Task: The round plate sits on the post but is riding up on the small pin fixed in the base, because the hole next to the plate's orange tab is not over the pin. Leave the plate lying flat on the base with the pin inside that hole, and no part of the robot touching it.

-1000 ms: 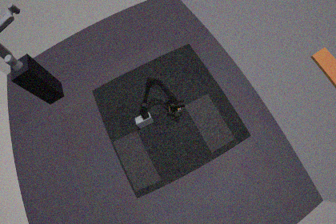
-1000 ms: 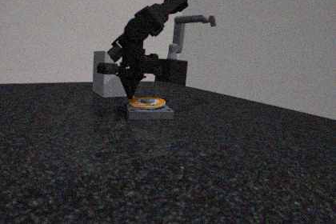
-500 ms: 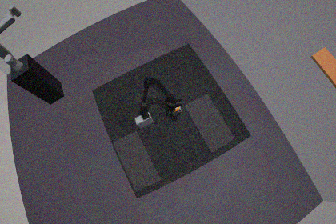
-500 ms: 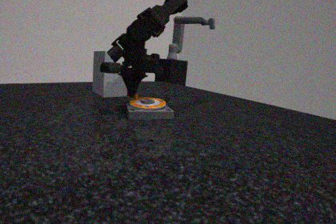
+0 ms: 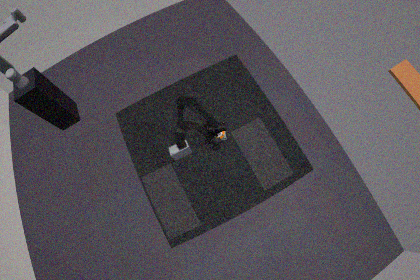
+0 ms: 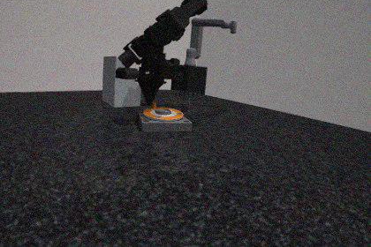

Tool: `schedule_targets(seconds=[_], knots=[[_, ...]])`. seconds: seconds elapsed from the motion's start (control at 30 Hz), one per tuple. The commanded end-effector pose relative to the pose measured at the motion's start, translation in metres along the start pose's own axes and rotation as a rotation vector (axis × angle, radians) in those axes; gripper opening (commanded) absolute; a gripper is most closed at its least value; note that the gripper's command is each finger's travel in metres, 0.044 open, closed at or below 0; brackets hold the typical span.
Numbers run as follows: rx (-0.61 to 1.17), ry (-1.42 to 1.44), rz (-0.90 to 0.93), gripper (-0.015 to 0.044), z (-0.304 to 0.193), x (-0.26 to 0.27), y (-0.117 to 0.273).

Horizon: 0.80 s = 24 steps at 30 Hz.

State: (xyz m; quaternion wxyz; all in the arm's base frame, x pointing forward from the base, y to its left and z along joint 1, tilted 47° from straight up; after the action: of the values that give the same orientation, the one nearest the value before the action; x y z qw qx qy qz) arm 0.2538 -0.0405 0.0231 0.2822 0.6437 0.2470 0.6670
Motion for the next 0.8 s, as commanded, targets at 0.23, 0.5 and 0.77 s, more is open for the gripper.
schedule_targets(seconds=[0.23,0.5,0.77], knots=[[0.001,-0.005,0.007,0.0000,-0.003,0.012,0.000],[0.001,-0.005,0.007,0.0000,-0.002,0.017,0.000],[0.001,-0.005,0.004,0.0000,-0.001,0.017,0.014]])
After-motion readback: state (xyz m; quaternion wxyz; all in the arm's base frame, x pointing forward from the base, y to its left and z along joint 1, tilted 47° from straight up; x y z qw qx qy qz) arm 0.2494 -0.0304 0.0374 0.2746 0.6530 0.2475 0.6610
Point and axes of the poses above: the point midway between the two fingers, 35 mm back from their tips, its own y axis back along the fingers, its own x axis across the jaws, z = x × y, the point moved 10 cm from there along y, back along the fingers, and after that the axes turned 1 degree about y, right-handed, at the moved point
